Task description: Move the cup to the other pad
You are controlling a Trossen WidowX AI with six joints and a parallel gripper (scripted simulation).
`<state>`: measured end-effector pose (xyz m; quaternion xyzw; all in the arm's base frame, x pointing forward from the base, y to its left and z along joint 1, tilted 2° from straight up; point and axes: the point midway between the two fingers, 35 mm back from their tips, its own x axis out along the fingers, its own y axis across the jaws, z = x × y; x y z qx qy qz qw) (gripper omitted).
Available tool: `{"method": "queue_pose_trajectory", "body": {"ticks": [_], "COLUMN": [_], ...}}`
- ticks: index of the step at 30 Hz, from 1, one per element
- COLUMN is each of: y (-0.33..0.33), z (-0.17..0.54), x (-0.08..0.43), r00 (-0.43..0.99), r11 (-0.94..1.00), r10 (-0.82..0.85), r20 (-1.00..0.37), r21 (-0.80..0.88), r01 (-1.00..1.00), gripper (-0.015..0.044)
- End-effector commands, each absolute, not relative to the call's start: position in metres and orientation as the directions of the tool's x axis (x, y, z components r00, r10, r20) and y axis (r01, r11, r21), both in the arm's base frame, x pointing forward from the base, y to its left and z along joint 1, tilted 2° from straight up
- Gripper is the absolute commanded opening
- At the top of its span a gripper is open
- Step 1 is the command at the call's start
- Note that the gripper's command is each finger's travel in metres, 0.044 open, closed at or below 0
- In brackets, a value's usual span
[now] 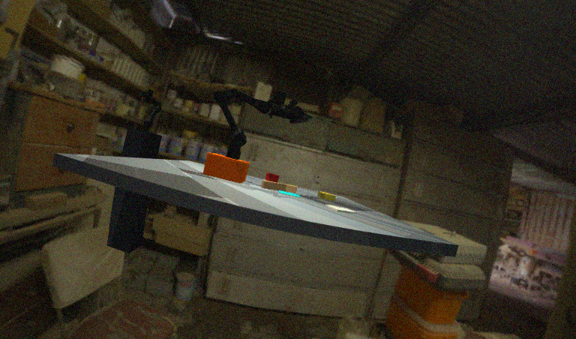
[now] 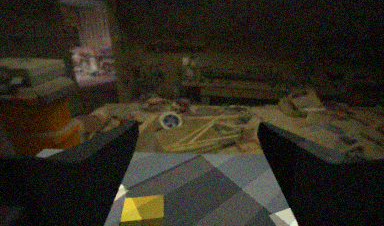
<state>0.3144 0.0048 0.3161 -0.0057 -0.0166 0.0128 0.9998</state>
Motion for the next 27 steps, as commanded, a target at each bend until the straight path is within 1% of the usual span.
{"method": "queue_pose_trajectory", "body": {"ticks": [1, 2, 4, 7, 9, 10, 12, 14, 17, 20, 22, 24, 27], "y": [0.005, 0.007, 0.013, 0.029, 0.036, 0.04, 0.046, 0.05, 0.055, 0.056, 0.056, 0.056, 0.056], "z": [0.314, 0.307, 0.28, 0.212, 0.179, 0.163, 0.133, 0.106, 0.073, 0.048, 0.036, 0.033, 0.033], "x": [0.315, 0.317, 0.324, 0.328, 0.324, 0.32, 0.307, 0.291, 0.262, 0.228, 0.21, 0.204, 0.204], "r00": [0.999, 1.0, 0.992, 0.916, 0.847, 0.803, 0.705, 0.597, 0.418, 0.218, 0.084, 0.039, 0.039], "r11": [1.0, 0.999, 0.992, 0.937, 0.898, 0.875, 0.828, 0.779, 0.697, 0.601, 0.529, 0.503, 0.503], "r10": [0.027, 0.03, 0.041, 0.064, 0.076, 0.081, 0.086, 0.084, 0.067, 0.033, 0.002, -0.01, -0.01], "r20": [0.024, -0.004, -0.116, -0.397, -0.526, -0.591, -0.704, -0.797, -0.906, -0.975, -0.996, -0.999, -0.999], "r21": [-0.003, 0.023, 0.125, 0.34, 0.405, 0.427, 0.444, 0.427, 0.342, 0.194, 0.072, 0.029, 0.029], "r01": [-0.027, -0.03, -0.026, 0.082, 0.172, 0.227, 0.342, 0.46, 0.63, 0.775, 0.846, 0.864, 0.864], "gripper": [0.0374, 0.0347, 0.0295, 0.0216, 0.0164, 0.0148, 0.0148, 0.0148, 0.0148, 0.0148, 0.0148, 0.0148, 0.0148]}}
